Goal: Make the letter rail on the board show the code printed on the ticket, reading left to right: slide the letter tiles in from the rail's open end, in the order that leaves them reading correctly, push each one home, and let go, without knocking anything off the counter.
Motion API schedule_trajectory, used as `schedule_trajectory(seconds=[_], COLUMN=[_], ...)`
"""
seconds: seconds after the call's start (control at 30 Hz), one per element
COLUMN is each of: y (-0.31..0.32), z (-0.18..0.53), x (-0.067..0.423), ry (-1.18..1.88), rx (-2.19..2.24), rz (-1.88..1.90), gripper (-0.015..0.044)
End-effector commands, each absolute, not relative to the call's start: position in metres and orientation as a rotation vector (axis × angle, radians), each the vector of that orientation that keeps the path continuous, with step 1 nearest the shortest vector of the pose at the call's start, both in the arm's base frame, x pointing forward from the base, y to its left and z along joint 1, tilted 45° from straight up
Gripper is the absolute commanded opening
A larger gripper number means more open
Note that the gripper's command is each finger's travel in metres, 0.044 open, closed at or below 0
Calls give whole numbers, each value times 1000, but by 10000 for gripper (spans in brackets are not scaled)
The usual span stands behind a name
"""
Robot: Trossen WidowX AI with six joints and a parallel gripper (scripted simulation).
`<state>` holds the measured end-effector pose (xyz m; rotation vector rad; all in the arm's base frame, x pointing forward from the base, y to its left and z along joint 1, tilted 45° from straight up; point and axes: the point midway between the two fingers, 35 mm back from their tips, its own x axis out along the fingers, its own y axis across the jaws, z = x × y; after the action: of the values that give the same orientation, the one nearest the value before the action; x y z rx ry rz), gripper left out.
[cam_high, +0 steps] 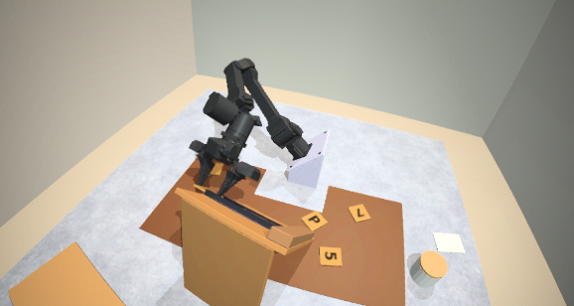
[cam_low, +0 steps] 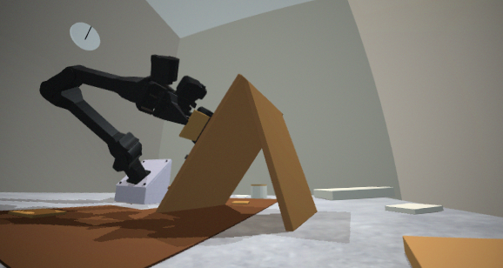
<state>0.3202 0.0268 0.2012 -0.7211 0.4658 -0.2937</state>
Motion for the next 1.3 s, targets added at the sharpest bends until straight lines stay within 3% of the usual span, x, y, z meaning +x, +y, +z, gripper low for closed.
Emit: schedule_trajectory(seconds=[0.0, 1.27], y=[29, 43], z=[200, 187], x=[320, 322], ry=[463, 463], rx=[-717, -717], rz=[-296, -296], gripper=[0, 0])
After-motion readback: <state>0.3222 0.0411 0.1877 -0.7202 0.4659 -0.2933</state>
